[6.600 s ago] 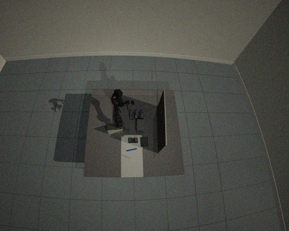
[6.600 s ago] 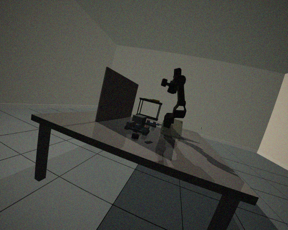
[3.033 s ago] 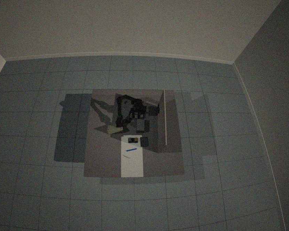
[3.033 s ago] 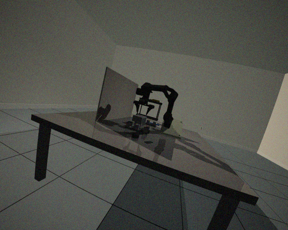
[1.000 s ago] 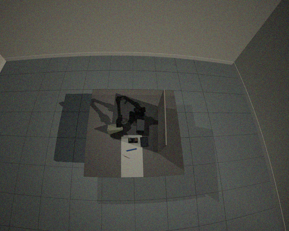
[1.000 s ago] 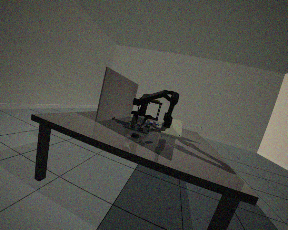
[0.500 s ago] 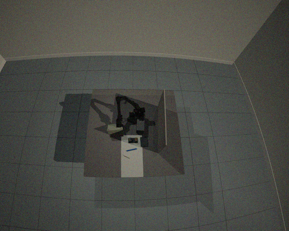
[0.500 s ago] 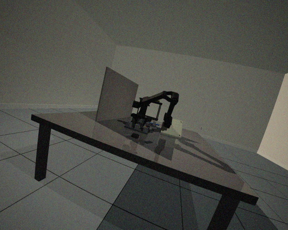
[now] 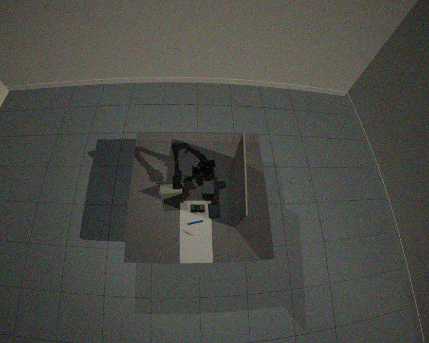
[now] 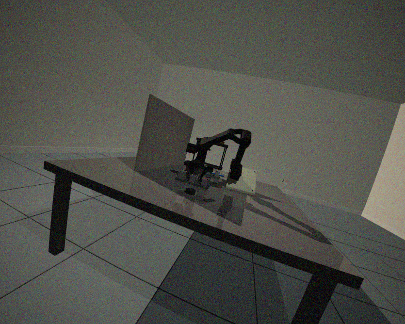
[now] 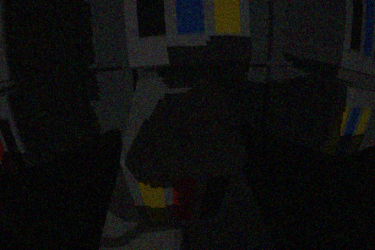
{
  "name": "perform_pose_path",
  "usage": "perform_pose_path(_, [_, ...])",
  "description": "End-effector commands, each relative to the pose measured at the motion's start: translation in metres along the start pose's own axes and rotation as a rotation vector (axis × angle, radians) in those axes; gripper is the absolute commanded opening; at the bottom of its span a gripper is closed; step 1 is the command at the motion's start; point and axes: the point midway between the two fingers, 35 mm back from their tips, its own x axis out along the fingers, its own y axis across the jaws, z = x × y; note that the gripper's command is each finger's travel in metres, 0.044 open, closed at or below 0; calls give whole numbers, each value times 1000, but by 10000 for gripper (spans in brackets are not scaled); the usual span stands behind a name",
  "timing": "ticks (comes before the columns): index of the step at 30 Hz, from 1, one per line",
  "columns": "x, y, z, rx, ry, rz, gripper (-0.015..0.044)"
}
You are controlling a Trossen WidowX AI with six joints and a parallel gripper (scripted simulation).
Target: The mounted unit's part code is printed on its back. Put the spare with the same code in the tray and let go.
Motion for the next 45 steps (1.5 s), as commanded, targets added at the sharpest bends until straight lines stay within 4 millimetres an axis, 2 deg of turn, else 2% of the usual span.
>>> perform_pose_path(1, [0, 0, 0, 0, 0, 0, 221])
perform_pose_path(4, [0, 0, 0, 0, 0, 0, 142])
perform_pose_path(11, [0, 0, 0, 0, 0, 0, 96])
perform_pose_path(15, [0, 0, 0, 0, 0, 0, 0])
perform_pose_path(24, [-4, -1, 0, 0, 1, 0, 0])
perform_pose_path(37, [-75, 0, -1, 4, 0, 3, 0])
perform_pose_path(45, [-79, 0, 0, 4, -2, 4, 0])
